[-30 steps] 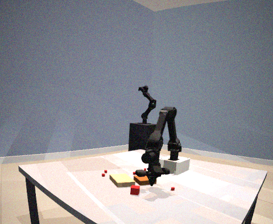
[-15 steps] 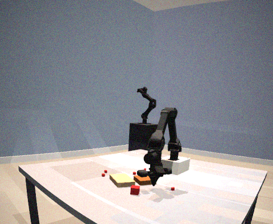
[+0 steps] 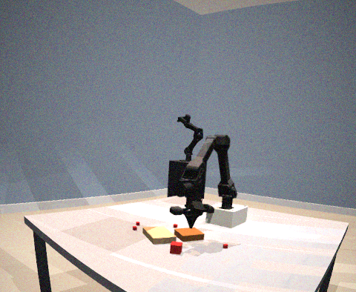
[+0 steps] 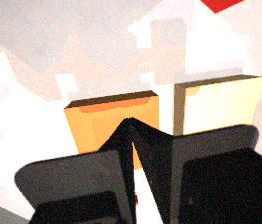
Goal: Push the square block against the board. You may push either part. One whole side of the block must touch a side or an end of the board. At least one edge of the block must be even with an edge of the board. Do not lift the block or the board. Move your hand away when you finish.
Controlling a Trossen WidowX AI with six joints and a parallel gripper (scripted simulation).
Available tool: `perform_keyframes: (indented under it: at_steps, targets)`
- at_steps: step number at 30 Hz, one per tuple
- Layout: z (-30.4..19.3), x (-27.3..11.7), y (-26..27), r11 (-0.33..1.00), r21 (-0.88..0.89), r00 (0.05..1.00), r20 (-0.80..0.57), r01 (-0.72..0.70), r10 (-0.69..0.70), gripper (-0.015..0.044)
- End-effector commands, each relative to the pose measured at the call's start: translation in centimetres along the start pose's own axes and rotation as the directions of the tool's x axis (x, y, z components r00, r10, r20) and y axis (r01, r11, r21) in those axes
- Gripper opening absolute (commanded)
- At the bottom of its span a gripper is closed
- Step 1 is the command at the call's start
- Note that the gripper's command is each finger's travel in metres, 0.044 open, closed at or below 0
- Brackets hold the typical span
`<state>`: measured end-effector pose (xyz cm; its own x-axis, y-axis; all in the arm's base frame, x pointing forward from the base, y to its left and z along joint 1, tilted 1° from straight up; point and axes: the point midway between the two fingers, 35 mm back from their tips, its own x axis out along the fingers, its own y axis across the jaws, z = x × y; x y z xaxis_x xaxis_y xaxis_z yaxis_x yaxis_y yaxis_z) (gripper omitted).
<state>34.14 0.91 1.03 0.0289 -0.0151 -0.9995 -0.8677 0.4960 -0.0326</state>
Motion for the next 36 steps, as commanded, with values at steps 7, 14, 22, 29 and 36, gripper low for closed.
perform_keyframes:
  at_steps: [7, 14, 22, 29, 36]
  targets:
    - [-12.1, -0.1, 1.5, 1.0, 0.014, 1.0, -0.014, -0.002, 0.003, 0.0]
    - [-12.2, 4.6, 1.5, 1.0, 0.014, 1.0, -0.014, -0.003, 0.003, 0.0]
    - [-12.0, 5.5, 1.5, 1.0, 0.014, 1.0, -0.014, -0.003, 0.003, 0.0]
    - [-10.9, 5.5, 1.5, 1.0, 0.014, 1.0, -0.013, -0.003, 0.003, 0.0]
    - [-9.8, 5.5, 1.5, 1.0, 0.014, 1.0, -0.012, -0.003, 0.003, 0.0]
